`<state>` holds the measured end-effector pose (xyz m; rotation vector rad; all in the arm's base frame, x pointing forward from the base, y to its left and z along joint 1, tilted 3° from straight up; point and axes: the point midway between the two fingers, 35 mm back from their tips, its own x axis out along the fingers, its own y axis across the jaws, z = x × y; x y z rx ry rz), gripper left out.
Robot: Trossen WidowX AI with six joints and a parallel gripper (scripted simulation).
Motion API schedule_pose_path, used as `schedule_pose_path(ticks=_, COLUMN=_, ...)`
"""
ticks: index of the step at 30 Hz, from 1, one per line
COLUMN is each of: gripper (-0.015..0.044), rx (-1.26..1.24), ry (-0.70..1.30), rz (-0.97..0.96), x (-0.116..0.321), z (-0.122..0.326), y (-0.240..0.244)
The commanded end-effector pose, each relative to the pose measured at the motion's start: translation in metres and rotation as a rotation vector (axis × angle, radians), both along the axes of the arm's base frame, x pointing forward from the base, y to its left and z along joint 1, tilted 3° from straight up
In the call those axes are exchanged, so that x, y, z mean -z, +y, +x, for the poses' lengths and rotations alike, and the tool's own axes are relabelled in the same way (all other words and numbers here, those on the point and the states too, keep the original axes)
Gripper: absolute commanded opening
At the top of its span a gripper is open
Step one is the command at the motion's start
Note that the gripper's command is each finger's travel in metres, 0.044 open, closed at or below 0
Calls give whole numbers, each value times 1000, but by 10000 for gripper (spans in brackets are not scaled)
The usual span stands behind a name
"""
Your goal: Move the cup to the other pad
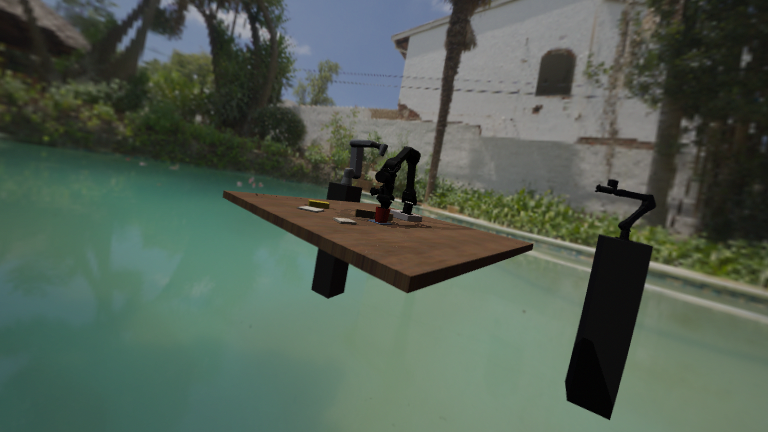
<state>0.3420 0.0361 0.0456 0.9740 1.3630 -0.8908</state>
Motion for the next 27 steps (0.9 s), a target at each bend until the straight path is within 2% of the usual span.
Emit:
schedule_pose_path(ticks=1, gripper=148, rx=2, ry=6, rz=3, x=6, z=-1, y=1)
schedule_pose_path(ticks=4, gripper=148, rx=2, ry=6, rz=3, x=6, z=-1, y=1)
schedule_pose_path(ticks=7, gripper=69, rx=0, ry=4, rz=0, x=4, z=-1, y=0)
schedule_pose_path(ticks=17, gripper=2, rx=0, ry=4, rz=0, x=4, z=-1, y=0)
schedule_pose_path(ticks=27, gripper=0, rx=1, ry=4, rz=1, x=-14, z=1, y=-1)
